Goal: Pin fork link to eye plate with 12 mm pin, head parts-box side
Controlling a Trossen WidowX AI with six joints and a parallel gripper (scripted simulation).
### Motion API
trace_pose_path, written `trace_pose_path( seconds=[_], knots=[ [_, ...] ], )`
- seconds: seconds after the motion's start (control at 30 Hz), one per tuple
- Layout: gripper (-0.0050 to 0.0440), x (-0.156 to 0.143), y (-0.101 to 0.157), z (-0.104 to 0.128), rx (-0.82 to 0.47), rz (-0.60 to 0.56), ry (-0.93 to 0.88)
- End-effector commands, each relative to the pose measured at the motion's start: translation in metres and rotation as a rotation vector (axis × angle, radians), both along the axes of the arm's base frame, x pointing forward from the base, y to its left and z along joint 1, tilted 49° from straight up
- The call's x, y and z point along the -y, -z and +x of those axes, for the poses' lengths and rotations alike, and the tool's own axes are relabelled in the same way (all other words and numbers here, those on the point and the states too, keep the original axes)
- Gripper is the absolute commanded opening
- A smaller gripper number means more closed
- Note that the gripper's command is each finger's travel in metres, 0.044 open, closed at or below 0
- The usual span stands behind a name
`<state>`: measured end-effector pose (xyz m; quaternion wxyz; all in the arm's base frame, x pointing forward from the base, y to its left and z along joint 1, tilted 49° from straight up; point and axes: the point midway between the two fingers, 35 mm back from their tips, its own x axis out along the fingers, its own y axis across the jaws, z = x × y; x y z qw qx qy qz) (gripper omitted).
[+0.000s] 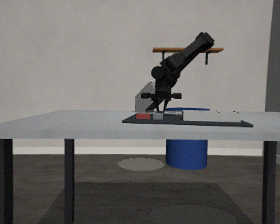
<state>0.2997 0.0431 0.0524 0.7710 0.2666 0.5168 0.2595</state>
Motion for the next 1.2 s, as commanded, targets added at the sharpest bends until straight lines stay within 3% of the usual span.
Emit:
trace_pose_path(
  seconds=[0.0, 0.77, 0.8, 0.9, 1.0, 1.17],
  knots=[
    [0.0100, -0.001, 0.002, -0.001, -0.004, -0.002, 0.000],
    [0.0100, 0.018, -0.017, -0.010, -0.004, -0.002, 0.000],
    [0.0076, 0.018, -0.017, -0.010, -0.015, 0.003, 0.010],
    [0.0004, 0.018, -0.017, -0.010, -0.111, 0.050, 0.105],
    [0.0000, 0.018, -0.017, -0.010, -0.164, 0.076, 0.156],
    [0.0000, 0.018, -0.017, -0.011, -0.434, 0.208, 0.420]
  ],
)
